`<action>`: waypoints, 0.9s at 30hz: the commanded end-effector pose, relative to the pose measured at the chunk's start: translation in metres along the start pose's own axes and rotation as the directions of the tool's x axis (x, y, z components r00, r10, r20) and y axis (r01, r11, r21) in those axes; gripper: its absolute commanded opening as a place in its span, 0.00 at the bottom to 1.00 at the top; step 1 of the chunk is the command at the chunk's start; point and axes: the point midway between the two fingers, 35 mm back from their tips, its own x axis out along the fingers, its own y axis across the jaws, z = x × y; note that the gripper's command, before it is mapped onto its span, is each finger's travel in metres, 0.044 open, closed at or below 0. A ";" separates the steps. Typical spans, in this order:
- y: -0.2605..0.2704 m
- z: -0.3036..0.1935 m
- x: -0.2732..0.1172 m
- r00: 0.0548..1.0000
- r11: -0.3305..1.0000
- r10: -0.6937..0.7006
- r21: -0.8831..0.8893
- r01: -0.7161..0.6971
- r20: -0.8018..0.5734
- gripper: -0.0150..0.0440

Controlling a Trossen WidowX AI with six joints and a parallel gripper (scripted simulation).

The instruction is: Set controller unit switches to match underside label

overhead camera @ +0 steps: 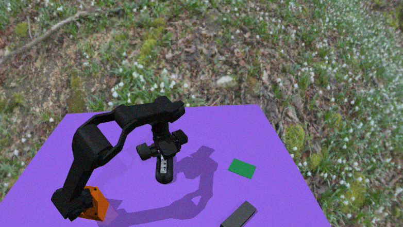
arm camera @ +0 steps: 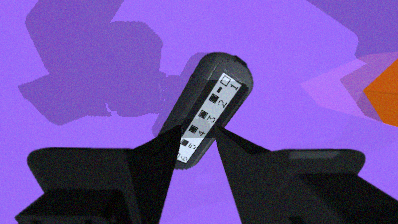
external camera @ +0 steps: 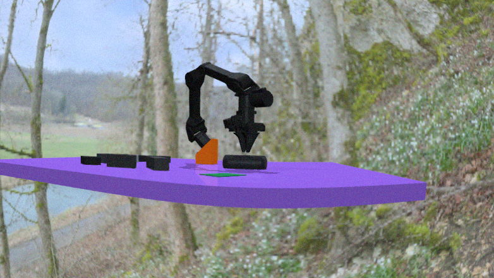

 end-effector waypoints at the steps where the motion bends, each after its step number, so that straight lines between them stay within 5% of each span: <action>1: 0.005 0.000 -0.004 1.000 0.919 -0.023 -0.395 0.014 -0.018 0.33; 3: 0.006 0.000 -0.005 0.999 0.852 -0.032 -0.524 0.015 -0.022 0.25; 14: 0.012 0.002 -0.013 0.996 0.221 -0.076 -0.975 -0.027 -0.045 0.25; 20: 0.015 0.004 -0.017 0.993 -0.208 -0.100 -0.975 -0.077 -0.057 0.25; 27: 0.017 0.006 -0.020 0.990 -0.532 -0.122 -0.838 -0.123 -0.068 0.25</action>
